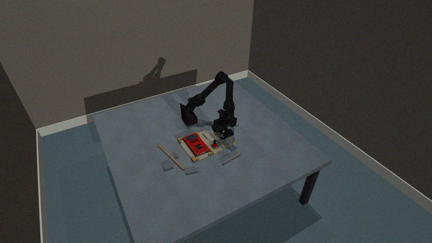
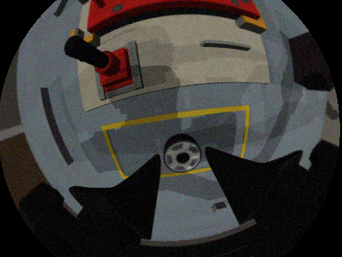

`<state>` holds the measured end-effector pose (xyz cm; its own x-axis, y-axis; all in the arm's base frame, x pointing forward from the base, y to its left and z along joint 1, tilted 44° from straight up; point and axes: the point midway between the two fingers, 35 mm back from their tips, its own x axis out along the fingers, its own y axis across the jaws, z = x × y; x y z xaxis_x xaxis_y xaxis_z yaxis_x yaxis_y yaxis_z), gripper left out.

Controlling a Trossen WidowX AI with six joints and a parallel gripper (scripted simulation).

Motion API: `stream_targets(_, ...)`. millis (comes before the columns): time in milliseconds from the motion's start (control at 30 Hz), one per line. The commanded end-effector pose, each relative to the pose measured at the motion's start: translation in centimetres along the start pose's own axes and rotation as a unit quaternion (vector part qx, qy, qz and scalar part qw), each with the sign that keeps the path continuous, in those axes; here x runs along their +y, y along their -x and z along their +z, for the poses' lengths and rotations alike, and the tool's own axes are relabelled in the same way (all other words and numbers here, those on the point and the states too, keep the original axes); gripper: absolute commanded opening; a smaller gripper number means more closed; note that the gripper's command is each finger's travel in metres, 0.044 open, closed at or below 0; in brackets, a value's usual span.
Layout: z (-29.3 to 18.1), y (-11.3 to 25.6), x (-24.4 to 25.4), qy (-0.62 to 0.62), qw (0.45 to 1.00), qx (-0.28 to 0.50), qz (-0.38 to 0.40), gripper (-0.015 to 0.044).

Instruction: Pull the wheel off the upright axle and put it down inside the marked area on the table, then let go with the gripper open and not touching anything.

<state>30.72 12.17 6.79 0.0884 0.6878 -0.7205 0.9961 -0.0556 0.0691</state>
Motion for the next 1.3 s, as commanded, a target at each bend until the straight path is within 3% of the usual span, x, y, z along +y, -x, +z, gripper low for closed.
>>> stream_targets(0, 0.0, 1.0, 0.2, 0.002, 1.0, -0.001, 0.002, 0.03)
stream_targets(200, 0.0, 5.7, 0.1, -0.002, 1.0, -0.003, 0.001, 0.03)
stream_targets(300, 0.0, 5.9, 0.1, -0.002, 1.0, -0.003, 0.001, 0.03)
stream_targets(500, 2.5, 8.1, -3.3, -0.007, 1.0, -0.01, 0.0, 0.044)
stream_targets(700, 4.0, 10.4, -7.9, -0.005, 1.0, -0.005, -0.001, 0.044)
stream_targets(1267, 4.0, 10.5, -8.0, -0.005, 1.0, -0.005, -0.001, 0.044)
